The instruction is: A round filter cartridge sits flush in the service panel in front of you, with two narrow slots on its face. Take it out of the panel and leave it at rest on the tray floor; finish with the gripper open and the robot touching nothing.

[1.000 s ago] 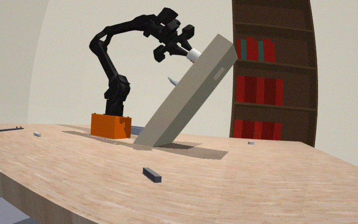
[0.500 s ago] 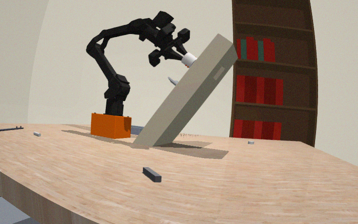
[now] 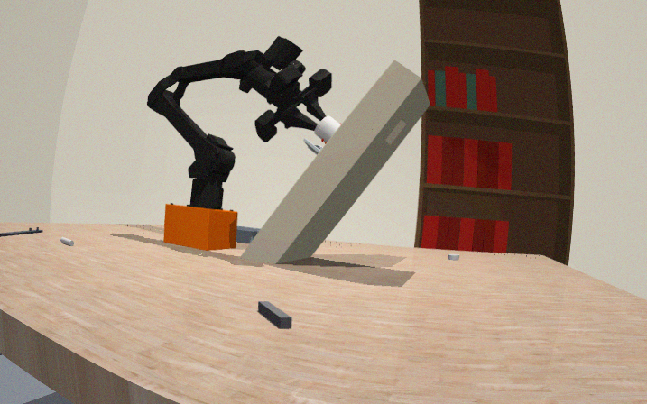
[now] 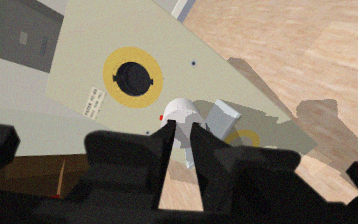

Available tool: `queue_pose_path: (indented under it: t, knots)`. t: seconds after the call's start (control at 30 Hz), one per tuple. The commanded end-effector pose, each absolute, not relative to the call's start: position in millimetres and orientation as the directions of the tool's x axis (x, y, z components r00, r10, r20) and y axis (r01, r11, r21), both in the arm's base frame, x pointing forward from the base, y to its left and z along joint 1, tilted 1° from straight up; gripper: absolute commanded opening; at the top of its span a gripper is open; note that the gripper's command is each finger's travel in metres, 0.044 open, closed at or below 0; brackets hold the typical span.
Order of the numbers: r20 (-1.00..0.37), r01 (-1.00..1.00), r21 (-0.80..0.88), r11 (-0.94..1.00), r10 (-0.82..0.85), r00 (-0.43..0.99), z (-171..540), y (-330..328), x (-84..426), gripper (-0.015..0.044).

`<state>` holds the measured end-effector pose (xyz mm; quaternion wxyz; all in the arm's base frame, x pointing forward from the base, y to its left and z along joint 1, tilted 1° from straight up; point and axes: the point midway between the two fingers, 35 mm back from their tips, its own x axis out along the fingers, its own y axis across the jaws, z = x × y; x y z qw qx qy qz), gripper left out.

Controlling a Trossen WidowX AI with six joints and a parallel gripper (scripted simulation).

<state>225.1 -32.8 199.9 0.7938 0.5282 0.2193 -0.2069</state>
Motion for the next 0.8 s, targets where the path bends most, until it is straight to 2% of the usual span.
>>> queue_pose_path:
  t: [0.0, 0.07, 0.5, 0.77]
  knots:
    - [-0.564, 0.558, 0.749, 0.357, -0.097, 0.82, 201.6, -32.9, 225.8, 0.0052]
    - [-0.564, 0.558, 0.749, 0.357, -0.097, 0.82, 201.6, -32.9, 225.8, 0.009]
    - [-0.554, 0.546, 0.755, 0.364, -0.093, 0.828, 199.1, -32.0, 224.2, 0.009]
    - [-0.551, 0.544, 0.756, 0.365, -0.093, 0.829, 265.4, -37.3, 257.8, 0.009]
